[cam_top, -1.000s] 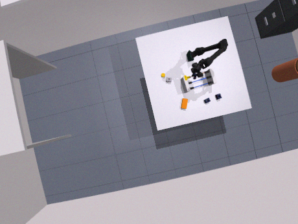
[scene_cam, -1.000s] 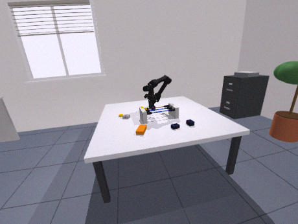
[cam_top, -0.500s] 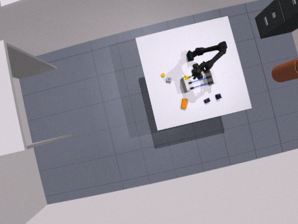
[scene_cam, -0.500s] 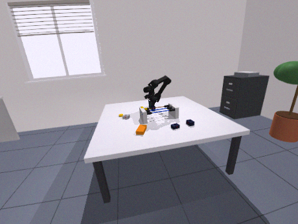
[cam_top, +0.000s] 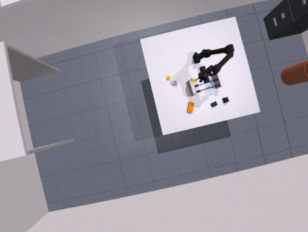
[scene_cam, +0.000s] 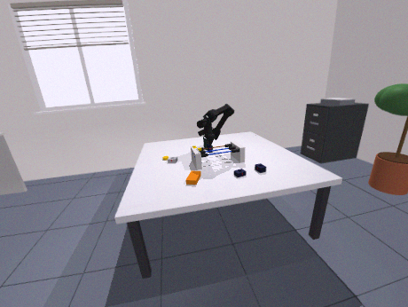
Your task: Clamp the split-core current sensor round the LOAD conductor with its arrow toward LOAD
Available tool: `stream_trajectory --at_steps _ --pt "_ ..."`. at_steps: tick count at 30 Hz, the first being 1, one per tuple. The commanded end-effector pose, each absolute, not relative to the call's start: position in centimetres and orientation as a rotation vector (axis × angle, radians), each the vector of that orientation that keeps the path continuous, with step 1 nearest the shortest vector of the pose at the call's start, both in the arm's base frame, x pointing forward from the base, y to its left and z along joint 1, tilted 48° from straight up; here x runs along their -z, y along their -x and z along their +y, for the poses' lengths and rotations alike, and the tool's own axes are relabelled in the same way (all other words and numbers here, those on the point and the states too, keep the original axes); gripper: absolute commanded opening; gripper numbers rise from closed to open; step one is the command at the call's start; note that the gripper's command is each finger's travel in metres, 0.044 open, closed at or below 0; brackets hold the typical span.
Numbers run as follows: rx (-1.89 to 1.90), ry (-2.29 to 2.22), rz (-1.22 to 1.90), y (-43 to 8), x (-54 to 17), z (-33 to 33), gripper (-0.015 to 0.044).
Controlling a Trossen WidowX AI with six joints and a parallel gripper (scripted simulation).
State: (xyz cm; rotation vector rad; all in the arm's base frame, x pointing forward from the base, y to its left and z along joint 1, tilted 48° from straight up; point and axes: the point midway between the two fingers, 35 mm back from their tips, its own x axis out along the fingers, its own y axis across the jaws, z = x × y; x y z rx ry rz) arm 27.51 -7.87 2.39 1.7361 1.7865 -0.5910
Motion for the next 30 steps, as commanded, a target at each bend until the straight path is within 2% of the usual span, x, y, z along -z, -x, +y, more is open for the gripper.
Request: stream_trajectory --at_steps 1,6,30 --pt "0.588 -1.741 1.782 -27.6 -2.4 -7.9 0.0315" --pt "0.588 -1.741 1.782 -27.6 -2.4 -7.9 0.044" --pt "0.547 -1.805 1.689 -27.6 0.3 -5.3 0.044"
